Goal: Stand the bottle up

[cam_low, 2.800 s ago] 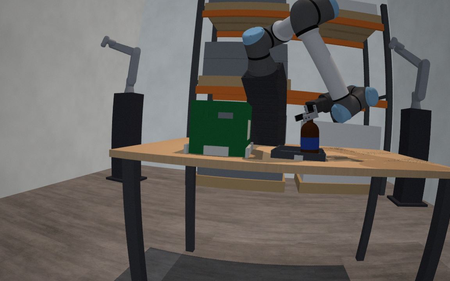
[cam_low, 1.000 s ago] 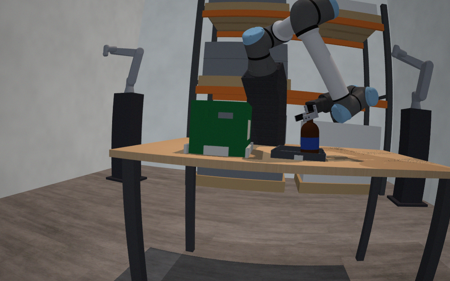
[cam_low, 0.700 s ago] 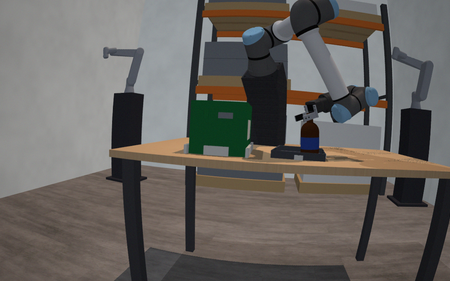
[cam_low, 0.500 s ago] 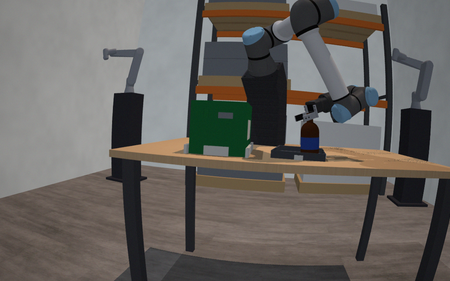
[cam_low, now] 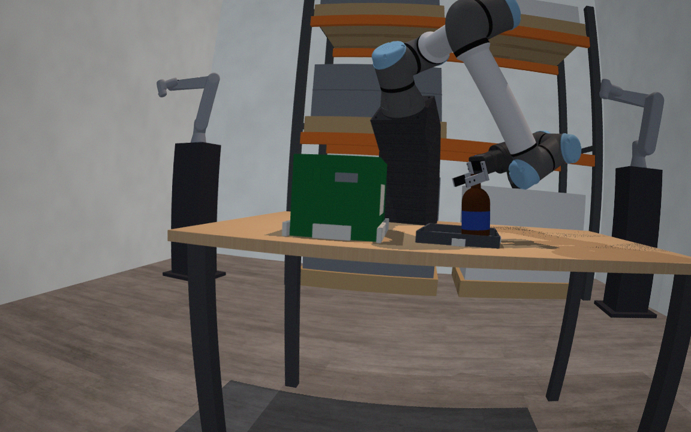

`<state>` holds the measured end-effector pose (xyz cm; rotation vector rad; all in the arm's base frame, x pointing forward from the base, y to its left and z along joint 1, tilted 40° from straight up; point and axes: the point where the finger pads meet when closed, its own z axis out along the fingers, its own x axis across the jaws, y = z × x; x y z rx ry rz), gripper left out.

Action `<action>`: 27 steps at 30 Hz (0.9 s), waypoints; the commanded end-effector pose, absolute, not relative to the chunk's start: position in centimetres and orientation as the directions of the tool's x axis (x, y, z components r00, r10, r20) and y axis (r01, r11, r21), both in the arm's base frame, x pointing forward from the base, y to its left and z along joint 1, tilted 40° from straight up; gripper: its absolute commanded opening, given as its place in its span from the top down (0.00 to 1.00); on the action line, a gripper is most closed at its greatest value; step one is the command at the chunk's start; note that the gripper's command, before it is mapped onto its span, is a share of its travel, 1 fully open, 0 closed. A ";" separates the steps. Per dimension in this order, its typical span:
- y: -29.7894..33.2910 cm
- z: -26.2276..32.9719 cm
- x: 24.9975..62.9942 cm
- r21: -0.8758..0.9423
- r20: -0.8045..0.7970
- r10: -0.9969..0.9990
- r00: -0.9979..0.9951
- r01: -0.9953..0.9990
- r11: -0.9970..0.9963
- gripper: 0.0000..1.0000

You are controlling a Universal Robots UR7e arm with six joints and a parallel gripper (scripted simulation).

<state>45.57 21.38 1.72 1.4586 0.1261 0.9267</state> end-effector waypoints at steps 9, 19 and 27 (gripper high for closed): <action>21.5 2.1 45.2 0.876 0.451 0.600 0.661 -0.457 -0.156 0.00; 21.6 3.1 44.5 0.876 0.451 0.600 0.661 -0.457 -0.155 0.00; 21.8 4.0 43.7 0.876 0.451 0.600 0.661 -0.457 -0.155 0.00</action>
